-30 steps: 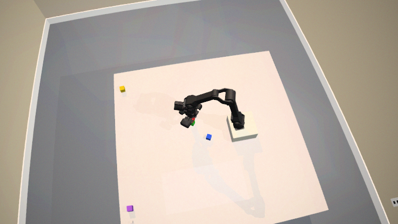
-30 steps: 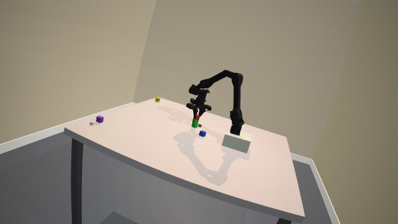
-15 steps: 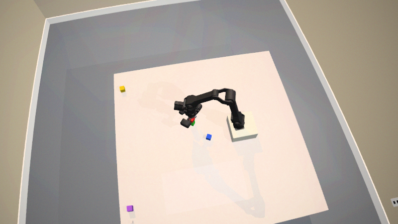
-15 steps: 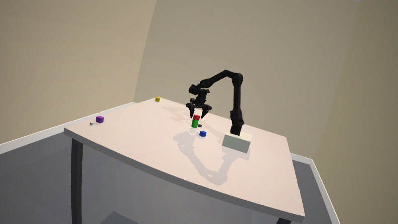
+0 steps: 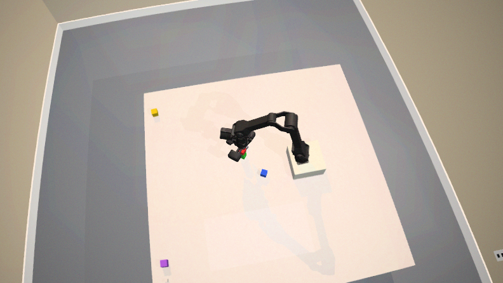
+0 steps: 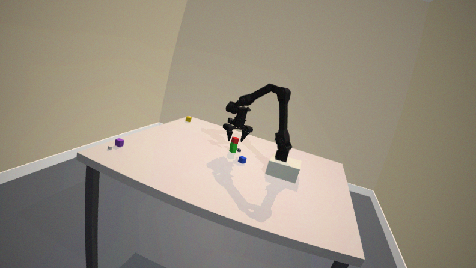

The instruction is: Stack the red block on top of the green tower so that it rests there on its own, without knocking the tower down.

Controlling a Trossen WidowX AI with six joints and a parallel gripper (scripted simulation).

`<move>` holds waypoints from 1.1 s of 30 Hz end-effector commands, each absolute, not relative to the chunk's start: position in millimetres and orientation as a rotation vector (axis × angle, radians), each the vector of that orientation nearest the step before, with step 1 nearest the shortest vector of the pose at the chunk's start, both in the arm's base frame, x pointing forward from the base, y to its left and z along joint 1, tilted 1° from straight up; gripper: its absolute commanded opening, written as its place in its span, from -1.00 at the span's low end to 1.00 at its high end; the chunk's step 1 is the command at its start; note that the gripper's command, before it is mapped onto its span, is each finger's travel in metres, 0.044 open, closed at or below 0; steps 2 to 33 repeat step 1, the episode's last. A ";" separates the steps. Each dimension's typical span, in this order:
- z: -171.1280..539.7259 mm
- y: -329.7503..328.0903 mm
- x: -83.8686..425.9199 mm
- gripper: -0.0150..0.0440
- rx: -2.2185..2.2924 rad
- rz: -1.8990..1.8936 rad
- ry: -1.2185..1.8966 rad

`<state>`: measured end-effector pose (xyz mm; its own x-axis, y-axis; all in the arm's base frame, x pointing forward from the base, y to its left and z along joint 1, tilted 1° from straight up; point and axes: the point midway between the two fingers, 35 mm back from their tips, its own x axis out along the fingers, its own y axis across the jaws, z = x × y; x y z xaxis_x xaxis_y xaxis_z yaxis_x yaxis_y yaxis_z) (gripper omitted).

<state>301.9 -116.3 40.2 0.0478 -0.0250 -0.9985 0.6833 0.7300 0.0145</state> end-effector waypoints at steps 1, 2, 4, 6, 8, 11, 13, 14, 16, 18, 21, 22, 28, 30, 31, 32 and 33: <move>40.2 -116.4 302.1 1.00 0.580 -0.588 1.434; 40.2 -116.4 302.1 1.00 0.580 -0.588 1.434; 40.2 -116.4 302.1 1.00 0.580 -0.588 1.434; 40.2 -116.4 302.1 1.00 0.580 -0.588 1.434; 40.2 -116.4 302.1 1.00 0.580 -0.588 1.434; 40.2 -116.4 302.1 1.00 0.580 -0.588 1.434; 40.2 -116.4 302.1 1.00 0.580 -0.588 1.434; 40.2 -116.4 302.1 1.00 0.580 -0.588 1.434; 40.2 -116.4 302.1 1.00 0.580 -0.588 1.434; 40.2 -116.4 302.1 1.00 0.580 -0.588 1.434; 40.2 -116.4 302.1 1.00 0.580 -0.588 1.434; 40.2 -116.4 302.1 1.00 0.580 -0.588 1.434; 40.2 -116.4 302.1 1.00 0.580 -0.588 1.434; 40.2 -116.4 302.1 1.00 0.580 -0.588 1.434; 40.2 -116.4 302.1 1.00 0.580 -0.588 1.434; 40.2 -116.4 302.1 1.00 0.580 -0.588 1.434; 40.2 -116.4 302.1 1.00 0.580 -0.588 1.434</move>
